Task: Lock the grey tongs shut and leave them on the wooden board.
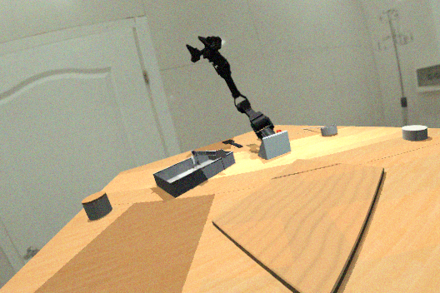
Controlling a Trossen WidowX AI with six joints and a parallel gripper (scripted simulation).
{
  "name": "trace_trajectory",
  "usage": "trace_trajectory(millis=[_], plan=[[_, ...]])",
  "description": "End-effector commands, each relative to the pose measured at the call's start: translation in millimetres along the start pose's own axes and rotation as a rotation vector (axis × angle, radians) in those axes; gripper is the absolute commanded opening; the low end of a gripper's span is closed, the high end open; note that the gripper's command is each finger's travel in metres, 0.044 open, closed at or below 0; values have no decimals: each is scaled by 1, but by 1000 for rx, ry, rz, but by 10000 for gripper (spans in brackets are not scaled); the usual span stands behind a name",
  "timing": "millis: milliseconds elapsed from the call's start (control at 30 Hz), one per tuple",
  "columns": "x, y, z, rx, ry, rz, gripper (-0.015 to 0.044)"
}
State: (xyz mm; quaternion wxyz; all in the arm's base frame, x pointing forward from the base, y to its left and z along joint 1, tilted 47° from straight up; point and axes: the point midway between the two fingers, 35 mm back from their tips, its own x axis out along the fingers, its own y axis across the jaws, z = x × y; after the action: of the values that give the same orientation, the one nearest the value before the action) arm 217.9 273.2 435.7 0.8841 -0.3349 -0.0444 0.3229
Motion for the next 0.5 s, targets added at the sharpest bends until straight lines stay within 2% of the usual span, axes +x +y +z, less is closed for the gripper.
trace_trajectory(millis=[0, 100, 267, 467], plan=[[0, 0, 0, 0, 0, 0, 426], [6, 0, -10, -30, 45, 0, 440], [32, -4, -63, -117, 251, 4, 440], [50, -11, -161, -335, 642, 84, 440]])
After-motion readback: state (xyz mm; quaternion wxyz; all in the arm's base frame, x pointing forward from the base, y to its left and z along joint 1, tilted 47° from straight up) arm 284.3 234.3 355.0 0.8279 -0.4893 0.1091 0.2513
